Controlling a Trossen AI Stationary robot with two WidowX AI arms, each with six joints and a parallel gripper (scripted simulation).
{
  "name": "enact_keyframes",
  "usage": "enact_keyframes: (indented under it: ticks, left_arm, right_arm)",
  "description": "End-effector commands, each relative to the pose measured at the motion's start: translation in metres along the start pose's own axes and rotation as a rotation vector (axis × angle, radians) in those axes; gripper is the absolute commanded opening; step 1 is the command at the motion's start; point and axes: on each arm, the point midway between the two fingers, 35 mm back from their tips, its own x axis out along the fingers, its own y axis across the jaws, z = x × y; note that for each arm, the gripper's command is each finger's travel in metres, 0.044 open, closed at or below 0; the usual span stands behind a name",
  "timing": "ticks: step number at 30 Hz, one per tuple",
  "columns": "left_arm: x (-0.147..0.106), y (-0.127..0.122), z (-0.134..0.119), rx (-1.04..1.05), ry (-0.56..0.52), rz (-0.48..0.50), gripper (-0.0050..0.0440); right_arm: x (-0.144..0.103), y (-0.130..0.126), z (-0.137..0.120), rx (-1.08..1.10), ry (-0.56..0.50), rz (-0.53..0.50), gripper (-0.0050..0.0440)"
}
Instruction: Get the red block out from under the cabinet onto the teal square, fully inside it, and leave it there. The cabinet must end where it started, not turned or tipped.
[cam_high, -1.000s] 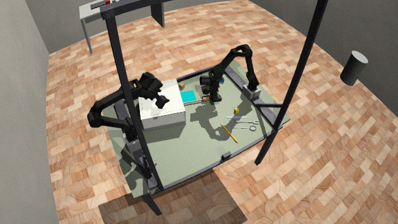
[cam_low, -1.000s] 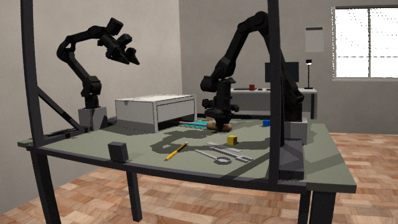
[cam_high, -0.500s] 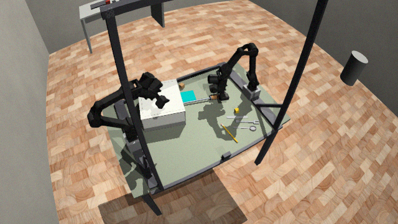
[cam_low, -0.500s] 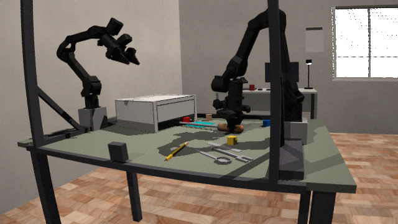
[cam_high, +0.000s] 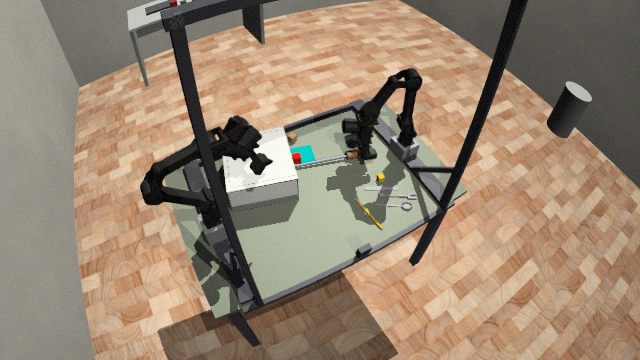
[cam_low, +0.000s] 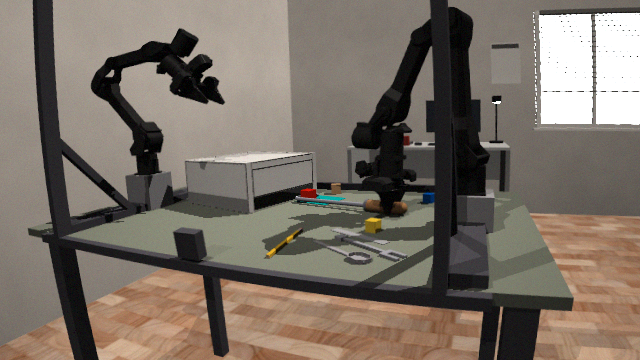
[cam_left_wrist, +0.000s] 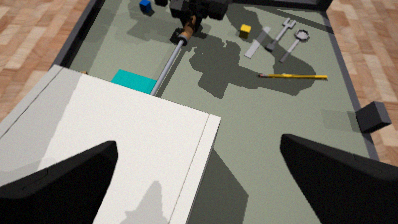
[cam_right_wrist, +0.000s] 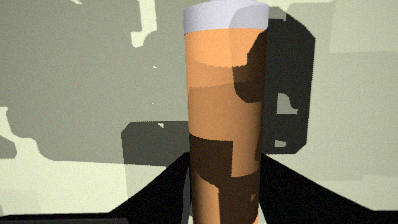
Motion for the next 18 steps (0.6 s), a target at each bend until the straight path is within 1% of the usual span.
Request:
enact_keyframes:
  ticks: [1,5,6,10,11,18]
  left_arm:
    - [-0.0047,-0.0003,0.0065,0.001,-0.022,0.0,0.044]
    - [-0.0047,-0.0003,0.0065,0.001,-0.022,0.0,0.044]
    - [-0.0047,-0.0003,0.0065,0.001,-0.022,0.0,0.044]
    - [-0.0047,-0.0003,0.0065,0.001,-0.022,0.0,0.044]
    - [-0.0047,-0.0003,0.0065,0.001,-0.022,0.0,0.044]
    - [-0.0047,-0.0003,0.0065,0.001,-0.022,0.0,0.044]
  right_arm:
    - [-0.0016,-0.0021,-0.0123,0.001,0.02,-0.003,0.0113]
    - [-0.0011,-0.0022,-0.0151,0.001,0.032,-0.002,0.0113]
    - [-0.0033,-0.0028,-0.0107,0.001,0.021,-0.003,0.0113]
    - [-0.003,-0.0028,-0.0112,0.001,0.025,-0.002,0.0113]
    - [-0.0072,-0.0033,-0.0084,0.001,0.009,-0.004,0.0113]
    - [-0.0066,-0.0031,-0.0095,0.001,0.02,-0.003,0.0113]
